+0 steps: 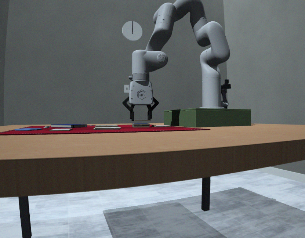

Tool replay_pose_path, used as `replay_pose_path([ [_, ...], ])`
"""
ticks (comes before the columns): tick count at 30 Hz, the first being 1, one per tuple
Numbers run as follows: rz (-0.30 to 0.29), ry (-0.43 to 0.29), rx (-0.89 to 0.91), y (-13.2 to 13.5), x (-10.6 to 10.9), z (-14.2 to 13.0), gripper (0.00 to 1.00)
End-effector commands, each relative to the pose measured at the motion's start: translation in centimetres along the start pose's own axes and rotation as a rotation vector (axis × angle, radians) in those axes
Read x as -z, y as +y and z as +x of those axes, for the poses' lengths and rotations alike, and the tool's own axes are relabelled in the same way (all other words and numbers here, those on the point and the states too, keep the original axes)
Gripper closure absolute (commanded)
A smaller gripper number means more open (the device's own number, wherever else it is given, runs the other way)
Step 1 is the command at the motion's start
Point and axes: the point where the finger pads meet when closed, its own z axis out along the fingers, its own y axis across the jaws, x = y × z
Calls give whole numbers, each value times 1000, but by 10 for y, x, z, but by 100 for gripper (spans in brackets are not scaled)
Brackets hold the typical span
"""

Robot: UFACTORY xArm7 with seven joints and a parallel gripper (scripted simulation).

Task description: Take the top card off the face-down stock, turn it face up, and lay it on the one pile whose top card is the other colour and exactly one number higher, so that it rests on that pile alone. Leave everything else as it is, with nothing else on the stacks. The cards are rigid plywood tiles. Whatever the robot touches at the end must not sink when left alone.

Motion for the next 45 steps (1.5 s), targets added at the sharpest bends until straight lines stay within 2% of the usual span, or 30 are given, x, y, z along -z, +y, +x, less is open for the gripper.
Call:
replay_pose_path([
  [1,4,-1,0,-2,1,0,26],
  [13,4,-1,-4,-2,1,6,26],
  [27,4,-1,-18,-3,1,26,26],
  [45,4,-1,-19,-3,1,27,26],
])
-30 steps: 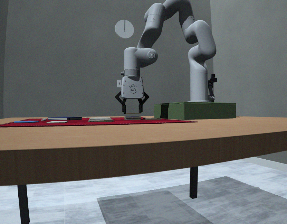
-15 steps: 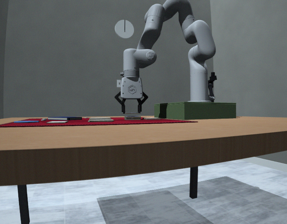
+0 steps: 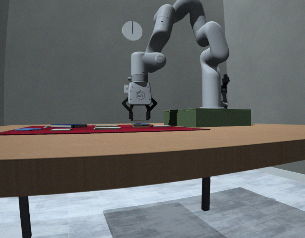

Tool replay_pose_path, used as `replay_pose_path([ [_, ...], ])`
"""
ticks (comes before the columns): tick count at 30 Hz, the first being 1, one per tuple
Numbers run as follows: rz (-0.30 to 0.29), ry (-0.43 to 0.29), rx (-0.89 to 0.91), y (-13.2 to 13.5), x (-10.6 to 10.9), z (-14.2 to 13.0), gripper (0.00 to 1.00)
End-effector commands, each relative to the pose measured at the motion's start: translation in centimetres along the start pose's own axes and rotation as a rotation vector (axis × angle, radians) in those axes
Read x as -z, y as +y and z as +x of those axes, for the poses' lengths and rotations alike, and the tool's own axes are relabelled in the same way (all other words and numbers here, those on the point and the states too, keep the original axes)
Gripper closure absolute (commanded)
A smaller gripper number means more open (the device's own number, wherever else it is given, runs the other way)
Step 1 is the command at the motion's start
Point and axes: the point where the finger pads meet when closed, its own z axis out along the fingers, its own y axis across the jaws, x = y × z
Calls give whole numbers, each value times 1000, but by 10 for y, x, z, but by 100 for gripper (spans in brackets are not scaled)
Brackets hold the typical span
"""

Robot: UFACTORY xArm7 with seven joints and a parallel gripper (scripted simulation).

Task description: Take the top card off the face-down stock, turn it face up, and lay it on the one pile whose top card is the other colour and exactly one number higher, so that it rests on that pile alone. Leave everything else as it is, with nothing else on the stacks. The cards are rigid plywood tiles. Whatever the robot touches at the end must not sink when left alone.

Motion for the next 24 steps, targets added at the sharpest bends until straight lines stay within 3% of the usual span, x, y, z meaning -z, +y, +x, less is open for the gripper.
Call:
replay_pose_path([
  [1,4,0,0,-2,1,0,26],
  [24,4,0,0,-2,-5,0,26],
])
